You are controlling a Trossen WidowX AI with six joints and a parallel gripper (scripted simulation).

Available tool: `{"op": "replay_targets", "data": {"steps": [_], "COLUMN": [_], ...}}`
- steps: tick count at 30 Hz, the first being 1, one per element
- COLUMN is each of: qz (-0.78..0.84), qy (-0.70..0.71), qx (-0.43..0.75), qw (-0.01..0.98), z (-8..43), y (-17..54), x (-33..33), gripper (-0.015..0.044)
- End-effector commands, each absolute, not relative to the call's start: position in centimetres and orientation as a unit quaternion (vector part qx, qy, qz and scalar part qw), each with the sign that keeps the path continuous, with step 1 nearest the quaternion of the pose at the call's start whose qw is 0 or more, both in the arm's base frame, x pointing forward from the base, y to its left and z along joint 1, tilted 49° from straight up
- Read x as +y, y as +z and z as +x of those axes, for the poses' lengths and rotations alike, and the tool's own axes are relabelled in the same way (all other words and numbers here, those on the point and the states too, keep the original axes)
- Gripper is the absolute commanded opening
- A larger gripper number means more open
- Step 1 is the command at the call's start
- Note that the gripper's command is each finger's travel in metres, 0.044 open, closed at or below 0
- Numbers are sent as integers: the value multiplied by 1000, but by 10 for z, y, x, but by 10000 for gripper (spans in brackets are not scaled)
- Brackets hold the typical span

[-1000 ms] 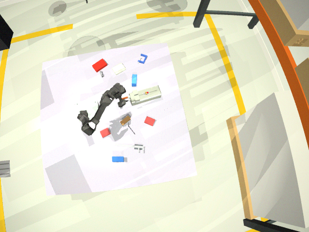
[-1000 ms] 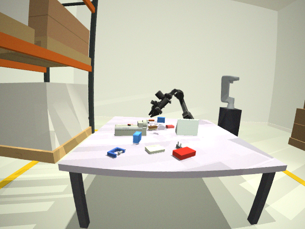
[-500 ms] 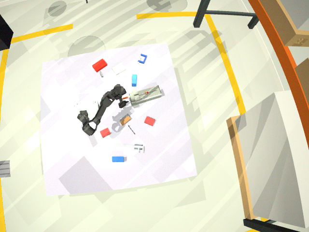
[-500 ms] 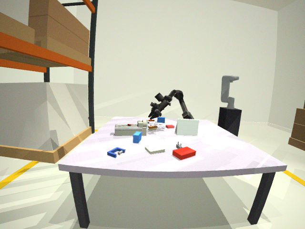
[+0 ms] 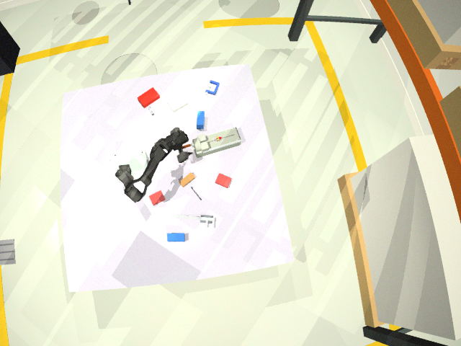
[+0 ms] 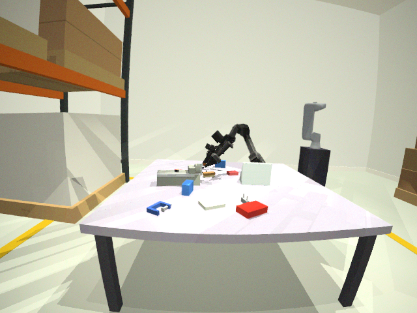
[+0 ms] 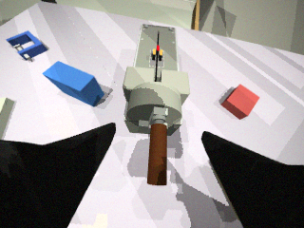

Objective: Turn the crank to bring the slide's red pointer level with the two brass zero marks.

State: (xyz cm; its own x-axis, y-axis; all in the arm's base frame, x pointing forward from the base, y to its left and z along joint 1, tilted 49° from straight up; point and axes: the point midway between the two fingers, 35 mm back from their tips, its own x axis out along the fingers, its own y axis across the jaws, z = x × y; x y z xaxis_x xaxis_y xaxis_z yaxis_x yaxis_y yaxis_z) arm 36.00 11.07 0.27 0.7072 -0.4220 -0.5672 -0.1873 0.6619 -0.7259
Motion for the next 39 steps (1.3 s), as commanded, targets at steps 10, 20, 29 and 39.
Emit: {"op": "replay_targets", "data": {"steps": [10,20,29,39], "qz": [-409,-409,-409,-409], "qy": [-69,-69,-69,-69], "qx": [381,381,381,381], "qw": [826,826,826,826], "z": [357,357,357,358], "y": [-12,-12,-12,-8], "x": [96,96,96,93], "gripper": [440,177,0,0]}}
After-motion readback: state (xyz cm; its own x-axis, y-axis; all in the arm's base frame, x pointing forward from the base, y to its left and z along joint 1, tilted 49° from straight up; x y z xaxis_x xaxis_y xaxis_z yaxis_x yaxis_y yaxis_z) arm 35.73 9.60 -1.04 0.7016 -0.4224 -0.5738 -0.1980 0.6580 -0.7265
